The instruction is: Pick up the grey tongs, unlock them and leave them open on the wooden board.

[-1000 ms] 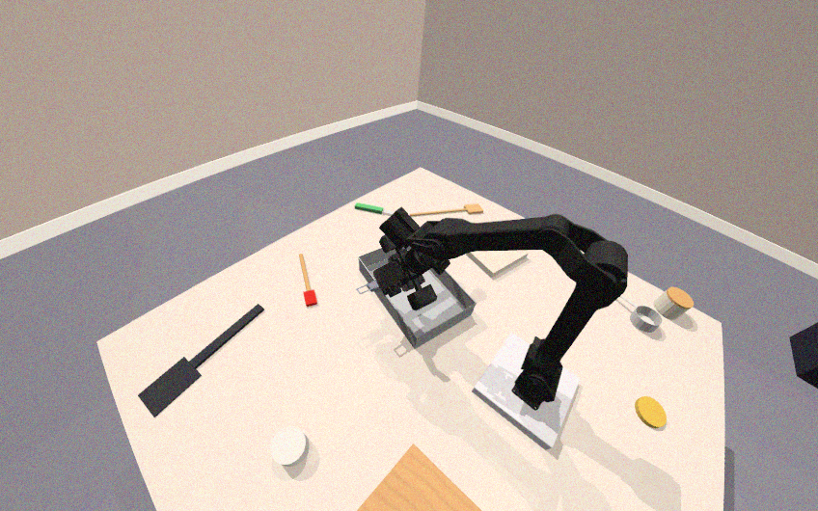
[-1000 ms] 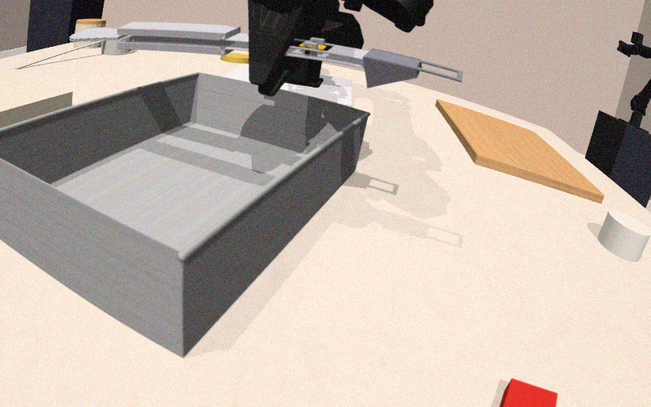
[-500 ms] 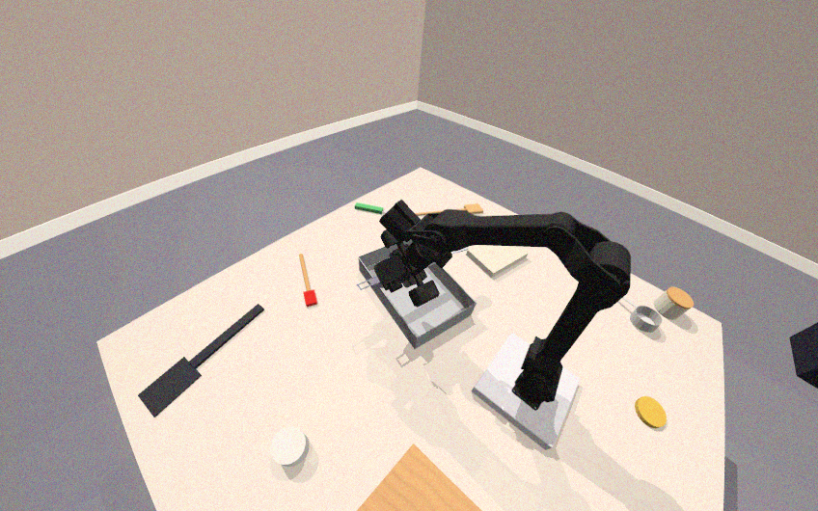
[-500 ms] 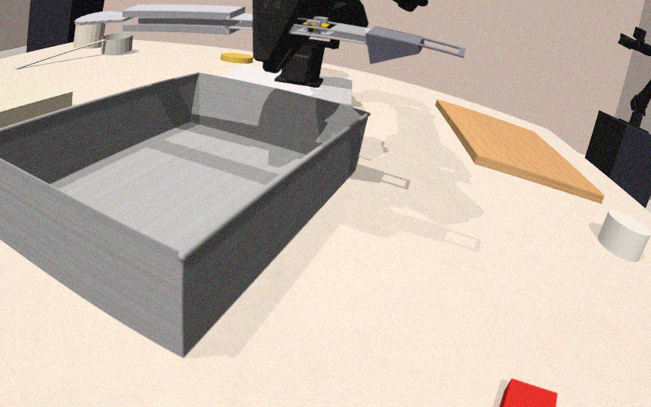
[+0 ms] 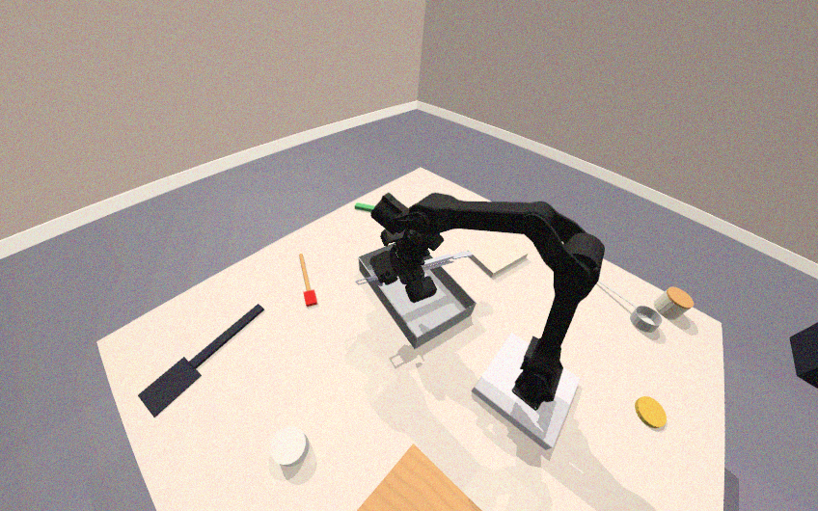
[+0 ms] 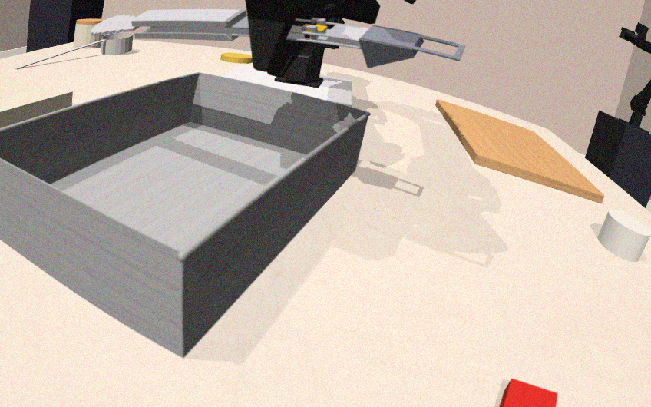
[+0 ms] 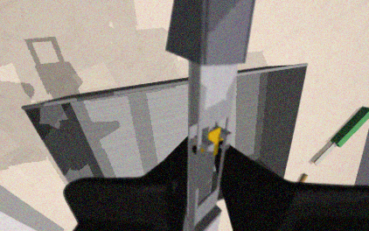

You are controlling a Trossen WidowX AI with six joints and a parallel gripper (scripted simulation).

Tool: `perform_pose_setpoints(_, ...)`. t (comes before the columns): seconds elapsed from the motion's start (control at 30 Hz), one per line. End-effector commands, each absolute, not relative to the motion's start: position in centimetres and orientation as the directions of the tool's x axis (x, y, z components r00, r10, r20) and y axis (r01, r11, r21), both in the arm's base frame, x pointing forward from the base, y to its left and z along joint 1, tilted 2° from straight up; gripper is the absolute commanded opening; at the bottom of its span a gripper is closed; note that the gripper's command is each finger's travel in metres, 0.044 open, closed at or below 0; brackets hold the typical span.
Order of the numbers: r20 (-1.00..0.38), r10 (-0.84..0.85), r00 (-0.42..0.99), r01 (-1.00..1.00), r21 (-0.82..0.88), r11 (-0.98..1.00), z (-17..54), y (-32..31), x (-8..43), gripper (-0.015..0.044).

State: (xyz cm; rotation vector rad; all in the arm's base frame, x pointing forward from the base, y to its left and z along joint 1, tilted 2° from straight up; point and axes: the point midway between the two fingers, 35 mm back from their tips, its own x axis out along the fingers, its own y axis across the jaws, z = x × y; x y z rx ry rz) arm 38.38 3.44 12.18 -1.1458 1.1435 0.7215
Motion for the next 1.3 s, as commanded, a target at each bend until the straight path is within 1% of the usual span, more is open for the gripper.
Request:
perform_pose_setpoints(0.0, -0.964, -0.088, 0.252, -0.903, -0.267, 0.336, 12.3, 3.4, 38.5, -0.015)
perform_pose_setpoints(0.47, -0.998, -0.04, 0.053, -0.888, -0.066, 0.455, 12.4, 3.3, 37.7, -0.015)
perform_pose_setpoints(0.73, -0.998, -0.038, 0.043, -0.886, -0.056, 0.46, 12.4, 3.3, 37.7, -0.015)
perform_pose_setpoints(0.9, -0.998, -0.04, 0.048, -0.91, -0.06, 0.409, 12.6, 4.8, 37.4, -0.015)
perform_pose_setpoints(1.27, -0.998, -0.029, 0.05, -0.979, -0.055, 0.197, 13.6, 11.8, 36.0, -0.015)
